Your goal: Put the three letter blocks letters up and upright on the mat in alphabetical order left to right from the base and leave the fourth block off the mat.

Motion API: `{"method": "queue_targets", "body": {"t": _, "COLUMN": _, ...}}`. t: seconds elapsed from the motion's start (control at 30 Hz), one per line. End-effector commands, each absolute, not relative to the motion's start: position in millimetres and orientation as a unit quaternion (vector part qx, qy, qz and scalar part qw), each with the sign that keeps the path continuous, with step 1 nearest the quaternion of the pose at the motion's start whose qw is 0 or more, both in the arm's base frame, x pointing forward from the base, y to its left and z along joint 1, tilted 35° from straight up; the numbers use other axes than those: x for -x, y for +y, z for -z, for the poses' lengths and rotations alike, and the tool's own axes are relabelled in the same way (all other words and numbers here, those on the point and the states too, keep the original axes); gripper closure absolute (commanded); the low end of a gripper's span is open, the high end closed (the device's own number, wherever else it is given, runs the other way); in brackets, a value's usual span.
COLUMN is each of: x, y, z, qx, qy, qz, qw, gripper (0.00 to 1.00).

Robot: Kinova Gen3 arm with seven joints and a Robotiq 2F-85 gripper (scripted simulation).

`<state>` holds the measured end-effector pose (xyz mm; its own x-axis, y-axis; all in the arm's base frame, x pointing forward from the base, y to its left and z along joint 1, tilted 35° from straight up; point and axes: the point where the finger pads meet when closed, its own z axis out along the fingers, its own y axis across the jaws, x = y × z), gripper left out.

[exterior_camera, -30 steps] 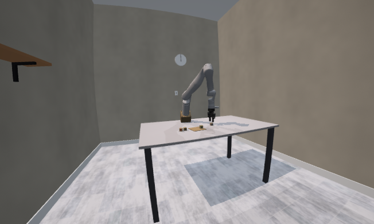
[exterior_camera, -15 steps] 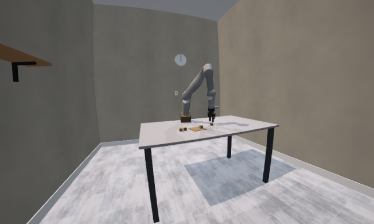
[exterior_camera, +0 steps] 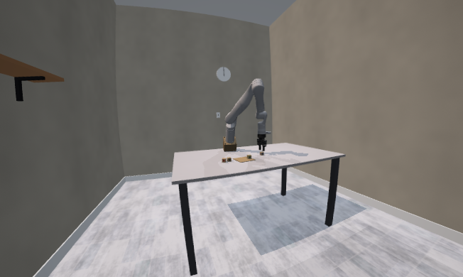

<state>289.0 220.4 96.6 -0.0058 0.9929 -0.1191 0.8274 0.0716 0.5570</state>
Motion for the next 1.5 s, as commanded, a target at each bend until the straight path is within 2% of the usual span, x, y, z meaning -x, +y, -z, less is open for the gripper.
{"method": "queue_targets", "body": {"t": 0.0, "x": -288.9, "y": 220.8, "z": -96.9, "qx": -0.66, "qy": 0.689, "qz": -0.168, "qw": 0.247, "gripper": 0.33}}
{"method": "queue_targets", "body": {"t": 1.47, "x": -309.9, "y": 217.2, "z": -66.2, "qx": -0.66, "qy": 0.689, "qz": -0.168, "qw": 0.247, "gripper": 0.33}}
